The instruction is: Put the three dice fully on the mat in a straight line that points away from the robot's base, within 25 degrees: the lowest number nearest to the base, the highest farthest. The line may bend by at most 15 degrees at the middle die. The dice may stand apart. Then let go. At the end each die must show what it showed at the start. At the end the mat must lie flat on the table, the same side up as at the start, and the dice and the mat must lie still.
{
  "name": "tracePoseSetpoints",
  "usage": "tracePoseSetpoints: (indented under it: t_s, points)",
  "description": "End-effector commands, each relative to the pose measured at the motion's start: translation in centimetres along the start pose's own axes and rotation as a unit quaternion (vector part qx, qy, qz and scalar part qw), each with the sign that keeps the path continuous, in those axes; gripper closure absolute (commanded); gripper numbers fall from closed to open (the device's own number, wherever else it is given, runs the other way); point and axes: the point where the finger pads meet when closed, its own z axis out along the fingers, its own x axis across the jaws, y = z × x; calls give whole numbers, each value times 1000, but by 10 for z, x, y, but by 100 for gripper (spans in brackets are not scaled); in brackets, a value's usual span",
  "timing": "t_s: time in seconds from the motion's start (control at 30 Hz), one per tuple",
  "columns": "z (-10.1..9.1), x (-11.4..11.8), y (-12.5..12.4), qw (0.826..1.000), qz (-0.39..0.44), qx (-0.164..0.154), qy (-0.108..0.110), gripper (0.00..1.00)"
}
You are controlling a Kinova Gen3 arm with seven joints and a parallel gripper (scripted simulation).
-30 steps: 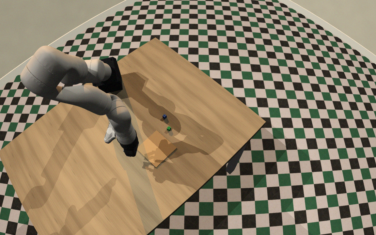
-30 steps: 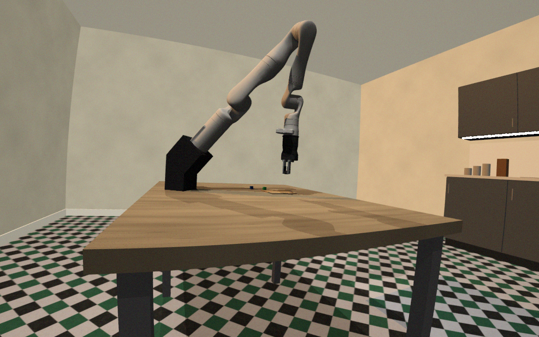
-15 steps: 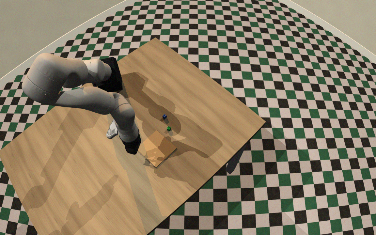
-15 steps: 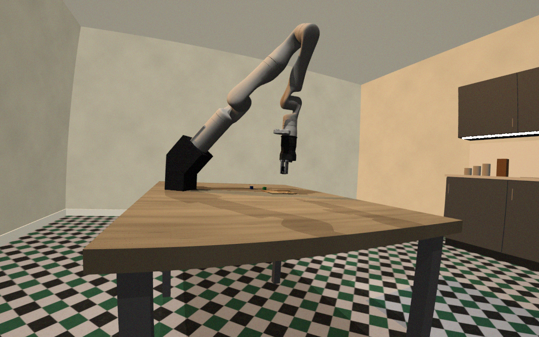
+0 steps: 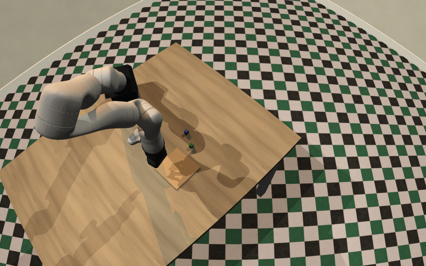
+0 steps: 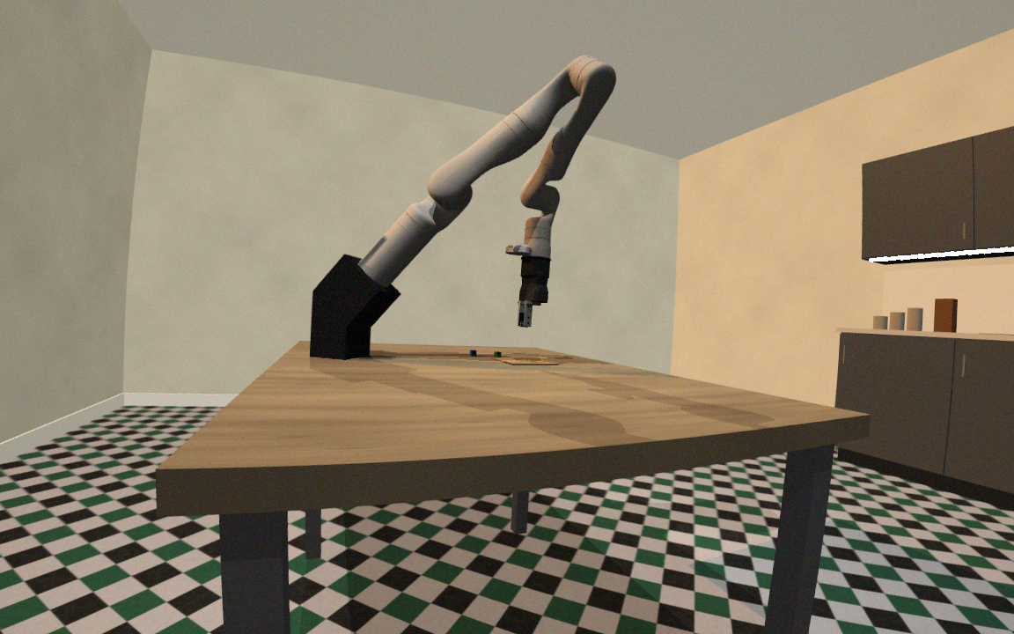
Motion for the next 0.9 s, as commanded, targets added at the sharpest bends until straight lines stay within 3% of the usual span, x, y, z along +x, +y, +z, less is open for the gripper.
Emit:
tracePoseSetpoints:
  t_s: [0.0, 0.3, 0.87]
  points:
    - [0, 20, 1, 1000, 9, 0, 12, 66]
    - [-4, 49, 5, 996, 92, -4, 10, 66]
    - [-9, 72, 10, 987, 159, -14, 9, 66]
